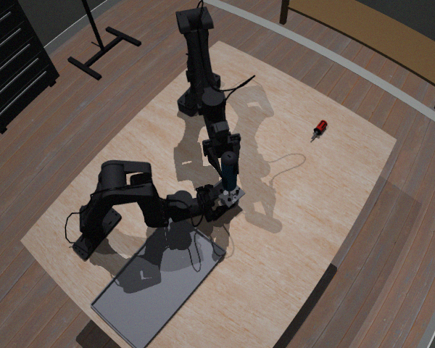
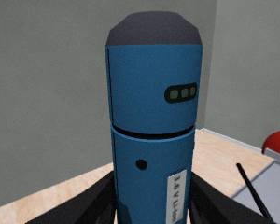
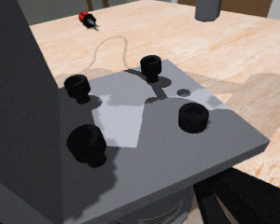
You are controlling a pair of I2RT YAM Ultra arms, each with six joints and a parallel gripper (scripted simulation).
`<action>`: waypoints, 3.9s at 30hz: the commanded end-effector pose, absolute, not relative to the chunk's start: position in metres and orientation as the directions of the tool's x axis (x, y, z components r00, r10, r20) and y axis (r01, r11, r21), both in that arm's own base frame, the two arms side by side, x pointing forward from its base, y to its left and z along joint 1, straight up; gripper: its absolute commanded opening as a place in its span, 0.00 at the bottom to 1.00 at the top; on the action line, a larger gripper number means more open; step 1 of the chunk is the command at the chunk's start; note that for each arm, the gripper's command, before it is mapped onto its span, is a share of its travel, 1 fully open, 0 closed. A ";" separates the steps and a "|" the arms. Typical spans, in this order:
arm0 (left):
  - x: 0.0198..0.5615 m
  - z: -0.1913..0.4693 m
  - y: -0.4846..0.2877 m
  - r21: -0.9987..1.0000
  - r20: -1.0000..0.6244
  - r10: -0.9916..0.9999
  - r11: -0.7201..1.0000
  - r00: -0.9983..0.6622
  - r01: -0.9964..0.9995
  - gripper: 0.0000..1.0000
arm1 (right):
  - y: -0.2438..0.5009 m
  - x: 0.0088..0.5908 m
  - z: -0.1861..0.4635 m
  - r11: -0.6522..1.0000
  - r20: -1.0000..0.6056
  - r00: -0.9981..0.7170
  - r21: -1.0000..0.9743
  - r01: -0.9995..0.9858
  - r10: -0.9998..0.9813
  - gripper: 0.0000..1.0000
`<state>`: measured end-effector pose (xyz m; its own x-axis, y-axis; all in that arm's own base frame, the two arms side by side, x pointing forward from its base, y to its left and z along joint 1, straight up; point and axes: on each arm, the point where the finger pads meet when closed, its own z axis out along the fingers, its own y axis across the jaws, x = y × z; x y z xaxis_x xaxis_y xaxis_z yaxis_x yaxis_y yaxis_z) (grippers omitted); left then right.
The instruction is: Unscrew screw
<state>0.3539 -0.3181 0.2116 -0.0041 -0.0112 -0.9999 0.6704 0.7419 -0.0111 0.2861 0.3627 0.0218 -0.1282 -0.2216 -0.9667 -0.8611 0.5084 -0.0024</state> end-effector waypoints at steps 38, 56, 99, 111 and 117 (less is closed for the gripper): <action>0.351 0.253 -0.320 -0.016 -0.990 -0.107 0.742 0.094 0.671 0.42 | 0.364 0.287 0.024 0.511 -0.967 -0.130 0.000 -0.859 -0.219 0.59; 0.352 0.248 -0.320 -0.016 -0.988 -0.114 0.741 0.102 0.671 0.42 | 0.364 0.287 0.024 0.511 -0.967 -0.130 0.000 -0.859 -0.219 0.59; 0.351 0.241 -0.322 -0.015 -0.988 -0.116 0.740 0.105 0.673 0.42 | 0.364 0.287 0.024 0.511 -0.967 -0.130 0.000 -0.859 -0.219 0.59; 0.351 0.241 -0.322 -0.015 -0.988 -0.116 0.739 0.105 0.673 0.42 | 0.364 0.287 0.024 0.511 -0.967 -0.130 0.000 -0.859 -0.219 0.59; 0.351 0.241 -0.323 -0.015 -0.988 -0.115 0.738 0.104 0.675 0.42 | 0.364 0.287 0.024 0.511 -0.967 -0.130 0.000 -0.859 -0.219 0.59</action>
<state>0.3529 -0.3184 0.1926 -0.0031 -0.0124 -0.9999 0.6701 0.7422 -0.0113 0.2861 0.3627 0.0218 -0.1282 -0.2216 -0.9667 -0.8611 0.5084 -0.0024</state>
